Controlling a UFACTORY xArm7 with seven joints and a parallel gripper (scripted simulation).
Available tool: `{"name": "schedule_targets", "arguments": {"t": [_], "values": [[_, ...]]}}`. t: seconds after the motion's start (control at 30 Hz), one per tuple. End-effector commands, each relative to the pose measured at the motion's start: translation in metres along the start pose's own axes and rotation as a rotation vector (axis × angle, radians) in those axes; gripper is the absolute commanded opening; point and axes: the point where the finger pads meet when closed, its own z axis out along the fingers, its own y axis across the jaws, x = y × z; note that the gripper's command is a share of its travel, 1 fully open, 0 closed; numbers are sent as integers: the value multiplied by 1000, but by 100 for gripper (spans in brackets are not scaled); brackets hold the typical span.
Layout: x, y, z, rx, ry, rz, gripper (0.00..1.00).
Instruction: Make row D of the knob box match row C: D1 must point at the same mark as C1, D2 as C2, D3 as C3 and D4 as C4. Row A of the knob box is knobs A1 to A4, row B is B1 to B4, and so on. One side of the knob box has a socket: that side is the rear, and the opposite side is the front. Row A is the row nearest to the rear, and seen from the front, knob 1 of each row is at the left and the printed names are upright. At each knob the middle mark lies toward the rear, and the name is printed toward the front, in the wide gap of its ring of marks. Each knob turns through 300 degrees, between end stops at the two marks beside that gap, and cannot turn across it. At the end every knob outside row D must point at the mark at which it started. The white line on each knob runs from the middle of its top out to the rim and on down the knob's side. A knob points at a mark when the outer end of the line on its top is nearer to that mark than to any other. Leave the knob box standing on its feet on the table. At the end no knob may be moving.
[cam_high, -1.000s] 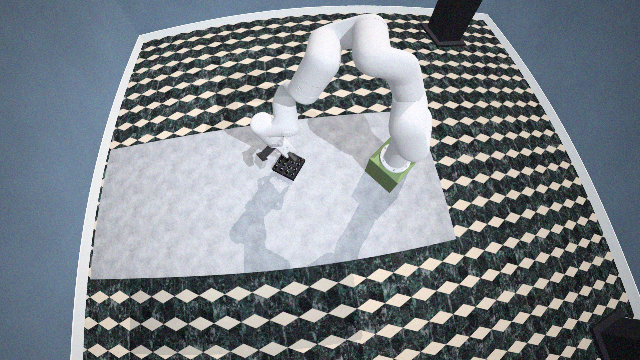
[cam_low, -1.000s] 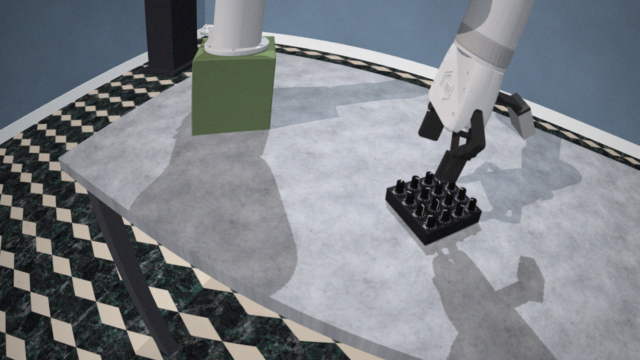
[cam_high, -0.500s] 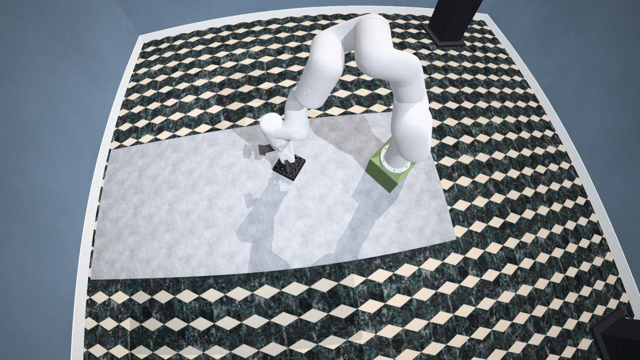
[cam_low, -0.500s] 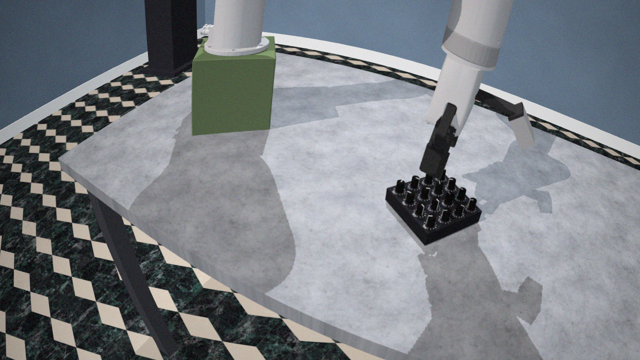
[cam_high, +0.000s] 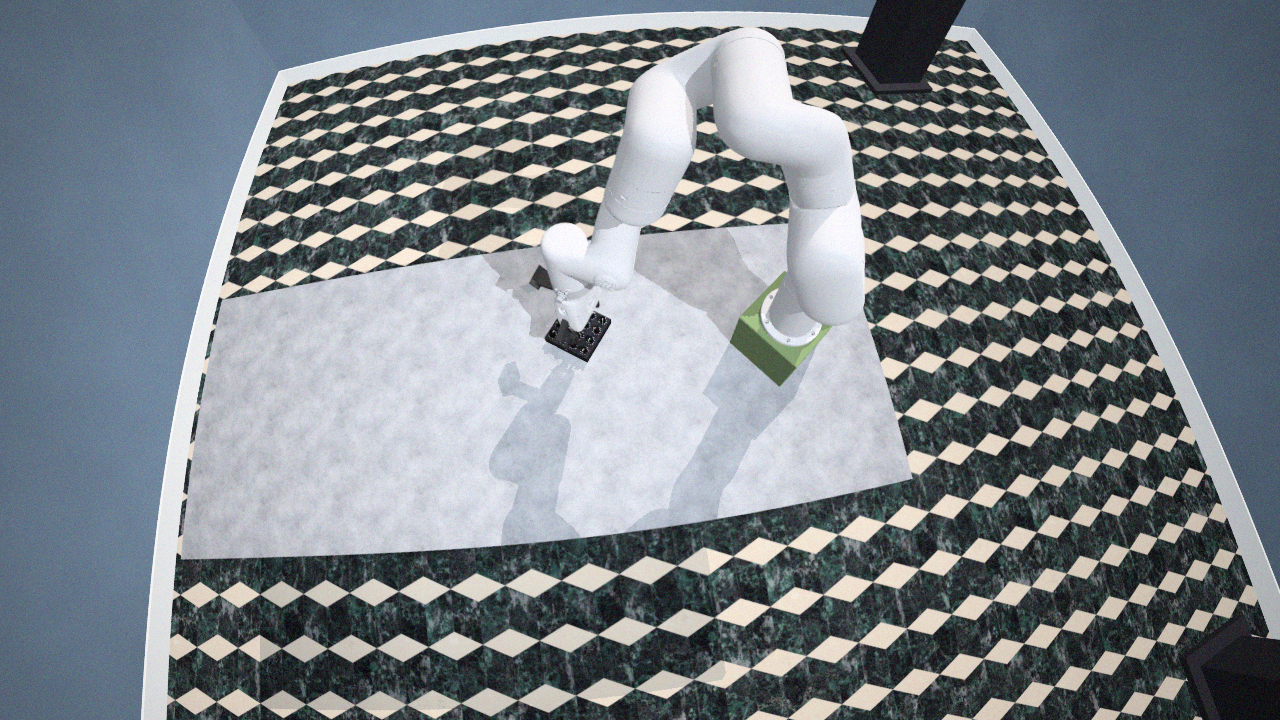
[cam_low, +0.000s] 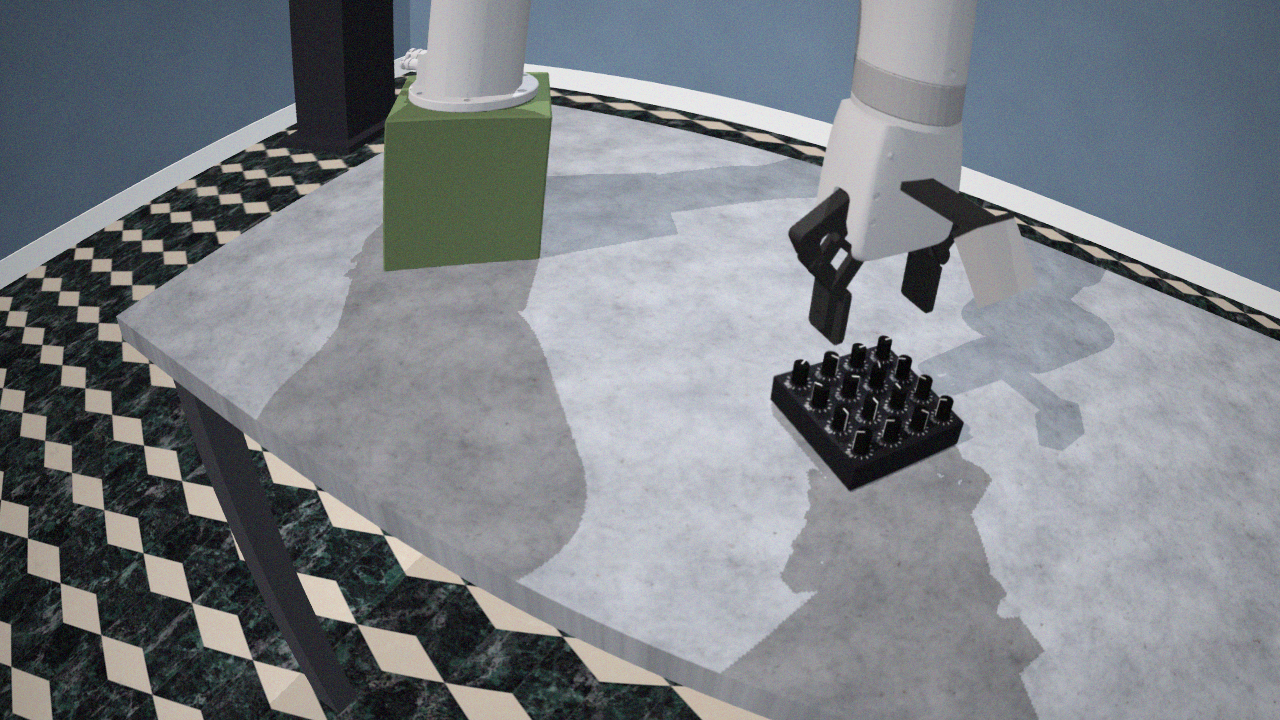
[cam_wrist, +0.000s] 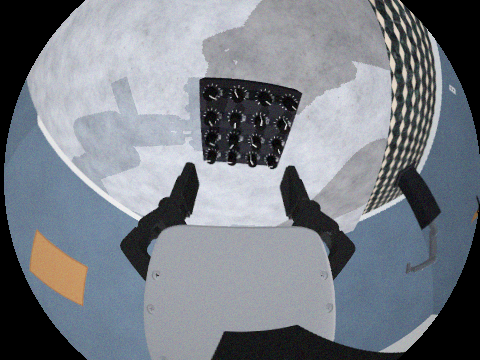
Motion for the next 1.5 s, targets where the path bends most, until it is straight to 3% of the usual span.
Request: {"name": "schedule_targets", "arguments": {"t": [0.0, 1.47], "values": [[1, 0, -1, 0, 21, 61, 100], [1, 0, 0, 5, 29, 113, 100]]}}
